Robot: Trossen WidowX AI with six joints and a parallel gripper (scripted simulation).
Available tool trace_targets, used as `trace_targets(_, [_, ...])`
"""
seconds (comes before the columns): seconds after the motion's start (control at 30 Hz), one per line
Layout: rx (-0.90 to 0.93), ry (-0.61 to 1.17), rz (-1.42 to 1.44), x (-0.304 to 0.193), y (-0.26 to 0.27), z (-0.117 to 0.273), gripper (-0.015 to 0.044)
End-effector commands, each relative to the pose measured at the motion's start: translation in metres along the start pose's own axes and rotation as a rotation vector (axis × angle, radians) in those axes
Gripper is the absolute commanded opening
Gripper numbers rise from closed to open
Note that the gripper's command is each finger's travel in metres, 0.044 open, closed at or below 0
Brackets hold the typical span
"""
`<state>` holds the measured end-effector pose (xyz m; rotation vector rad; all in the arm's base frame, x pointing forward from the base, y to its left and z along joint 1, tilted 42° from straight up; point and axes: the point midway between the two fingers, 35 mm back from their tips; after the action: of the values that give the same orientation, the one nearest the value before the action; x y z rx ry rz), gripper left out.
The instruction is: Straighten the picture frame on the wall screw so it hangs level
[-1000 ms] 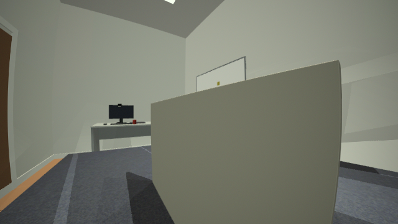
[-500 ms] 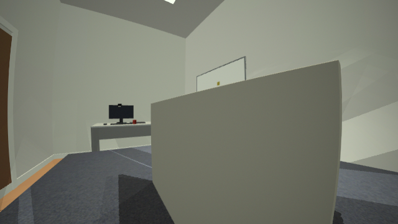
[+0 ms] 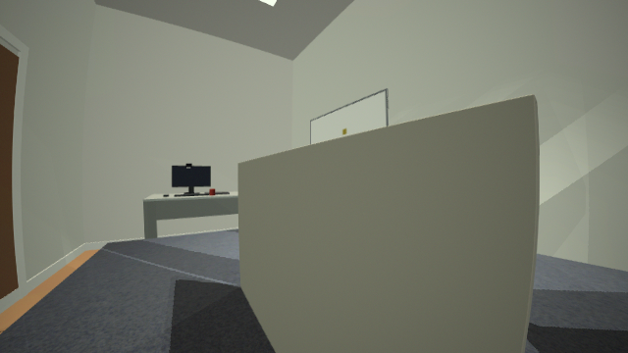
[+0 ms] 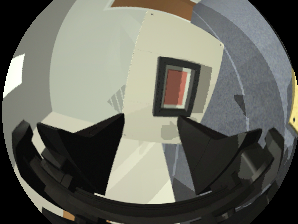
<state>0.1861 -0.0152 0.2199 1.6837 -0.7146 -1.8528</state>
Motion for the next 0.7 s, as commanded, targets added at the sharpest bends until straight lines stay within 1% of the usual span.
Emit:
trace_targets(0.0, [-0.004,0.004,-0.003,0.0,-0.001,0.0,0.026])
trace_targets(0.27, [0.001,-0.001,0.0,0.0,0.0,-0.001,0.026])
trace_targets(0.4, [0.027,-0.01,-0.008,0.001,-0.001,-0.029,0.026])
trace_targets(0.53, [0.059,-0.02,-0.023,-0.001,-0.016,-0.057,0.026])
trace_targets(0.67, [0.086,-0.027,-0.041,-0.004,-0.035,-0.07,0.026])
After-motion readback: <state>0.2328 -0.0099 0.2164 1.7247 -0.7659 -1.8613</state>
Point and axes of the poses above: the point midway between the two fingers, 35 mm back from their tips, its own z axis back along the fingers, its own y axis across the jaws, x = y × z, and after that the axes turned 14 degrees about -z, right-handed
